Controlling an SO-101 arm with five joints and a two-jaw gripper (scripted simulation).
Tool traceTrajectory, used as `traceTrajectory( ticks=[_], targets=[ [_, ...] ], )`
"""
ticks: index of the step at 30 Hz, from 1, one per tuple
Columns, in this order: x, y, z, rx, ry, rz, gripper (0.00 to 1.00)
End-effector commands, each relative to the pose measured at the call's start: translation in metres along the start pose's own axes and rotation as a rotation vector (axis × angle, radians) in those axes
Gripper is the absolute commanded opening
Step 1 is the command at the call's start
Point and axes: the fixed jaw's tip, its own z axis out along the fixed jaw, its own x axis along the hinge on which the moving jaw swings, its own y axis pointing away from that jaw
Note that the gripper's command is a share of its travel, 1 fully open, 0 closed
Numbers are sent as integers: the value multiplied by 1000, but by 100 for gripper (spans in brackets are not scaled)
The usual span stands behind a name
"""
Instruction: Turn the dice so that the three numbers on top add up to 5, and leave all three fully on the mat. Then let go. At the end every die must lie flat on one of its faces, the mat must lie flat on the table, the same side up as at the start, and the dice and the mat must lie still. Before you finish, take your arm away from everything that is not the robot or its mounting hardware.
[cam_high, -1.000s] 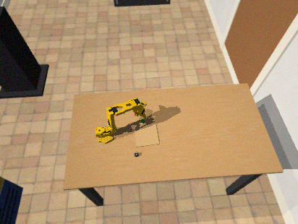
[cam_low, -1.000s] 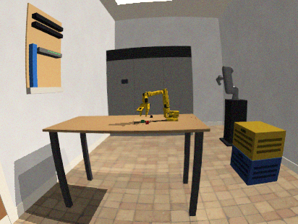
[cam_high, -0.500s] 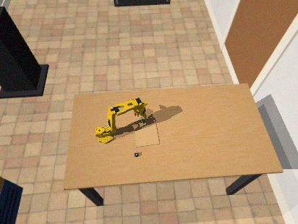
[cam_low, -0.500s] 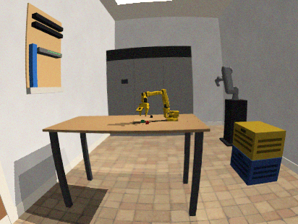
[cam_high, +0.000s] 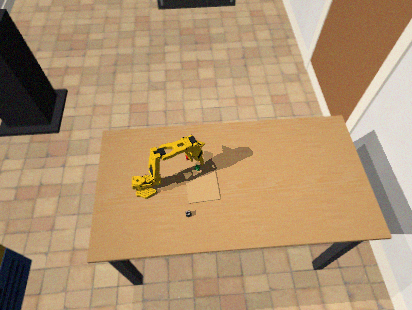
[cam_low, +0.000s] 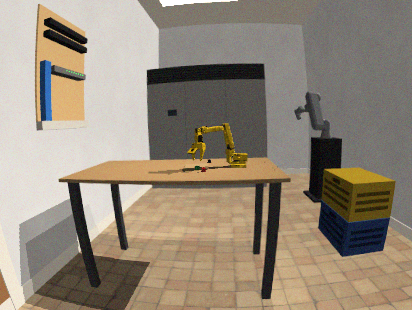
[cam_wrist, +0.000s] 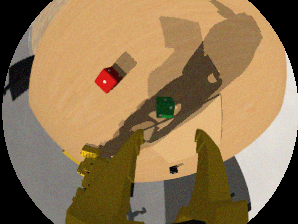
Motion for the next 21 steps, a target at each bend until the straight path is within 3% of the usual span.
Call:
traceTrajectory(
  ticks=[1,13,21],
  targets=[
    [-3,-5,-8,26,-33,-2,28],
    [-3,-5,-7,26,-33,-2,28],
    [-4,-6,0,26,-33,-2,28]
  ],
)
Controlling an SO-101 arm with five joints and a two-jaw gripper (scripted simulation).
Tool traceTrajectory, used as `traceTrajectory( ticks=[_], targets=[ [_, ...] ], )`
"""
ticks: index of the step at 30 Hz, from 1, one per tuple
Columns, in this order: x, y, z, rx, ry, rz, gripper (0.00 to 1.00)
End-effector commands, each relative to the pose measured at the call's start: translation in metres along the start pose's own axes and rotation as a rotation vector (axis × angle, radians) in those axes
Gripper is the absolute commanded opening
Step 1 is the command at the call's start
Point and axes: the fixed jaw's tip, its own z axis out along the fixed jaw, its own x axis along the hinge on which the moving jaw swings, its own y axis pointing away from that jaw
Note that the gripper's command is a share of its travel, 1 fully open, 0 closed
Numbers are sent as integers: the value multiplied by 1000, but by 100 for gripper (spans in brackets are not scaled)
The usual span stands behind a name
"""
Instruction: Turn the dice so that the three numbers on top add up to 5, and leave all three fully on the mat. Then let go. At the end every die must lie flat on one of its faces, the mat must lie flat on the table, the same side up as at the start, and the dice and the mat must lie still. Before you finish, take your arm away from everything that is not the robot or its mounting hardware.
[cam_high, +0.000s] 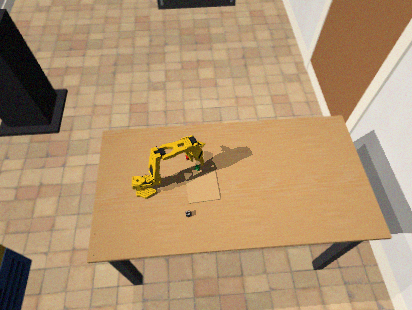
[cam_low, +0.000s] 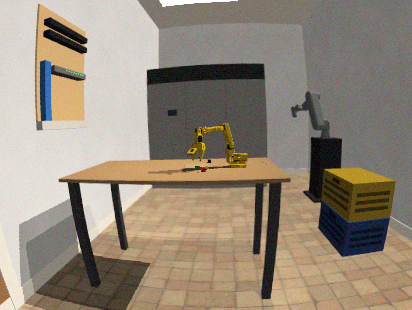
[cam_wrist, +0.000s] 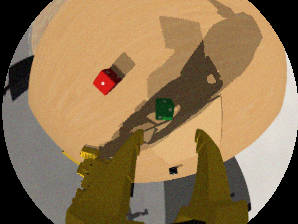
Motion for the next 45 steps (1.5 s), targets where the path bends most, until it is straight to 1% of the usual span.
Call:
traceTrajectory(
  ticks=[1,3,18,20,26,32,45],
  targets=[
    [-3,-5,-1,25,-31,-2,28],
    [-3,-5,-1,25,-31,-2,28],
    [-4,-6,26,25,-31,-2,28],
    [-4,-6,26,25,-31,-2,28],
    [-4,-6,33,25,-31,-2,28],
    [-3,-6,35,25,-31,-2,28],
    [-3,-6,35,25,-31,-2,27]
  ],
)
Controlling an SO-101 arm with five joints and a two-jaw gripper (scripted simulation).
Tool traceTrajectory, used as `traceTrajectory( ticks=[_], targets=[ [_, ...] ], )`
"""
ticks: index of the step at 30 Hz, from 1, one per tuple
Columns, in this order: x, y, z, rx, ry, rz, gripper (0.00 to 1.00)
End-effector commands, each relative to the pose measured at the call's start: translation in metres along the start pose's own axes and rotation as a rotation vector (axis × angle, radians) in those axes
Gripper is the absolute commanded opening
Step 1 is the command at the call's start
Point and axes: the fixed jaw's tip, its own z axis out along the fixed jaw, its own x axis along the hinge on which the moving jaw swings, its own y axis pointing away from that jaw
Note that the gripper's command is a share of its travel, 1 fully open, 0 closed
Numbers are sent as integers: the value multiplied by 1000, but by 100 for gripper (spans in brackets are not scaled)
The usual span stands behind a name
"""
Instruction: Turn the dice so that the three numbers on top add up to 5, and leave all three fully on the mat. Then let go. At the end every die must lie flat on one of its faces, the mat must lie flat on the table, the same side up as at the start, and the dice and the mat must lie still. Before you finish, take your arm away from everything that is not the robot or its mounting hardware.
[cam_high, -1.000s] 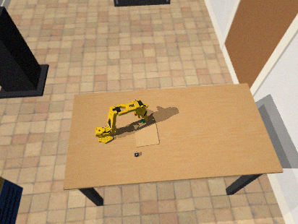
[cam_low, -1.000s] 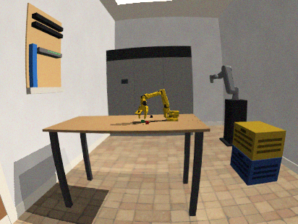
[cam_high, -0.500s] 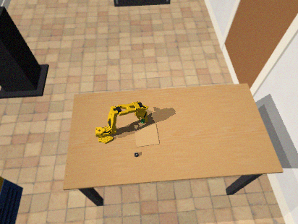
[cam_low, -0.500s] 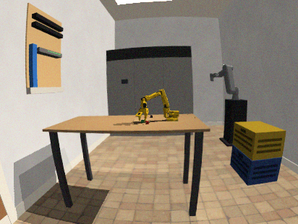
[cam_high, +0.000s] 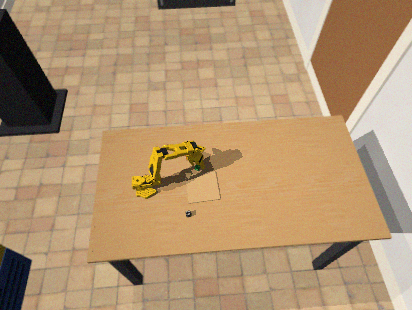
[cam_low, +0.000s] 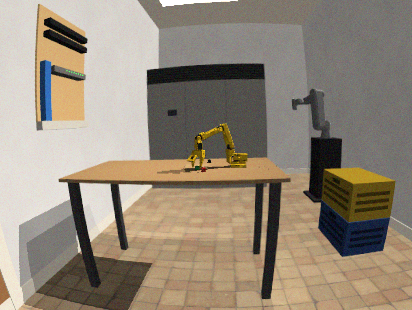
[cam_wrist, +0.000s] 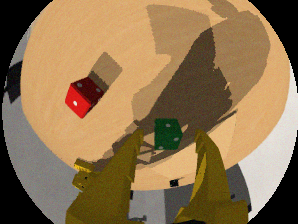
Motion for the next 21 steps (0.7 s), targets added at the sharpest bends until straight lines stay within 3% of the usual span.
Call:
traceTrajectory(
  ticks=[1,21],
  targets=[
    [-1,-4,-3,18,-22,-2,27],
    [-1,-11,-3,18,-22,-2,15]
  ],
)
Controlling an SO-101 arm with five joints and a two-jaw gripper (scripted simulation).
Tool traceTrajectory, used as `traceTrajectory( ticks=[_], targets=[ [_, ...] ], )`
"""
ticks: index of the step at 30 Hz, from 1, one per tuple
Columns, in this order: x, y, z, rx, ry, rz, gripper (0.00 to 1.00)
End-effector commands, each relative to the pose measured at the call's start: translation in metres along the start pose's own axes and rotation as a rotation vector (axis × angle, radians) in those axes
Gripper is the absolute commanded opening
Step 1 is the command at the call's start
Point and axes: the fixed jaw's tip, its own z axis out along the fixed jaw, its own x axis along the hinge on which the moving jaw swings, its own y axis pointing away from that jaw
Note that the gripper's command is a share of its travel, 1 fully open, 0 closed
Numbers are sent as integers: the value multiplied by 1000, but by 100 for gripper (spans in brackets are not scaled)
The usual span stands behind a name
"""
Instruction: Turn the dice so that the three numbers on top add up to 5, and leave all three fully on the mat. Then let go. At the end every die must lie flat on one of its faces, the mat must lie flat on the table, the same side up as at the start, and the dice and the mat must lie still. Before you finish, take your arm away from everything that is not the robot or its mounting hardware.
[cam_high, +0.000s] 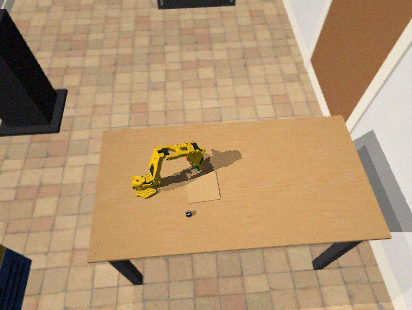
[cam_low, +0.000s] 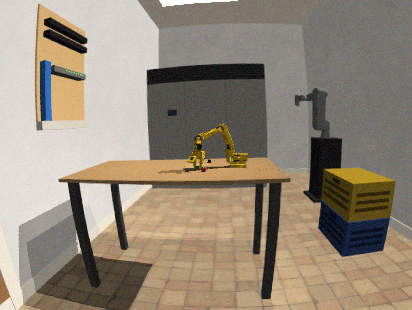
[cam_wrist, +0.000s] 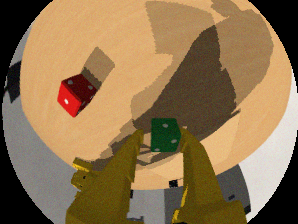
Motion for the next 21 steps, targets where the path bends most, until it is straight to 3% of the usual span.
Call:
traceTrajectory(
  ticks=[1,21],
  targets=[
    [-5,-8,-8,30,-36,-2,14],
    [-5,-12,-8,31,-36,-2,9]
  ],
)
